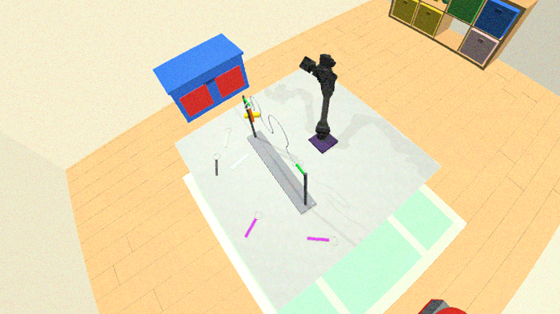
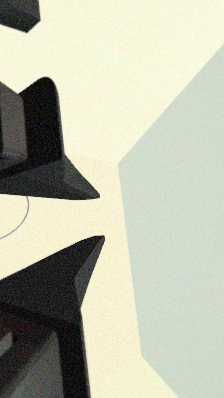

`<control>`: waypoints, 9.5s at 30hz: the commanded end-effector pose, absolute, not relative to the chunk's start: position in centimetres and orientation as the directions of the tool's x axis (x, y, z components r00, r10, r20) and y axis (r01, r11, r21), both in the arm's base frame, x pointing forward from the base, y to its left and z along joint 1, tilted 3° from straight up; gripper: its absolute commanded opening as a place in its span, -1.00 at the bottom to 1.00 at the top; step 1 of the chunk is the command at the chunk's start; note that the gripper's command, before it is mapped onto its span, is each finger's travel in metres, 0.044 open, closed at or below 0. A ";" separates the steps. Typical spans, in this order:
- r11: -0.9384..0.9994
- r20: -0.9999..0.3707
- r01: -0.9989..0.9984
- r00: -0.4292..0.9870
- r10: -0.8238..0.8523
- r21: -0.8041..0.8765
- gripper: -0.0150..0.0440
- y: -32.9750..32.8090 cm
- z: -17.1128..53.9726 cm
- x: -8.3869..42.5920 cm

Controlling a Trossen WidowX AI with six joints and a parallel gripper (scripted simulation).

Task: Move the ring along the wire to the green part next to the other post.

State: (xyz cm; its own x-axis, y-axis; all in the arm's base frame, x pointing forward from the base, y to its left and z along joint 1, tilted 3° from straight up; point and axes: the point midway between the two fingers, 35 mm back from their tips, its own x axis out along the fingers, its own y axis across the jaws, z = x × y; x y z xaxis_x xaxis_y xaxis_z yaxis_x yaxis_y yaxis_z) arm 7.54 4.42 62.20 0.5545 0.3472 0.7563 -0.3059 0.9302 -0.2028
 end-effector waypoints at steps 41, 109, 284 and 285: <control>0.941 0.249 -0.051 0.958 0.141 -0.335 0.05 -8.1 38.2 32.3; 0.997 0.039 -0.036 0.998 0.039 -0.069 0.05 -19.5 26.8 32.4; 0.930 0.035 -0.052 0.999 0.042 0.364 -1.00 -7.5 29.2 36.3; 0.924 0.026 -0.053 0.999 0.047 0.380 -1.00 -7.3 29.3 36.2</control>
State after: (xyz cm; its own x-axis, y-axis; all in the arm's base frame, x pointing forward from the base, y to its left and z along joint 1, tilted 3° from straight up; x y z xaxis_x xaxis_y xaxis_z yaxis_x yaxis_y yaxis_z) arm 36.58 -8.47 29.01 0.9984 0.0419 0.0387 -0.0518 0.9493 0.3101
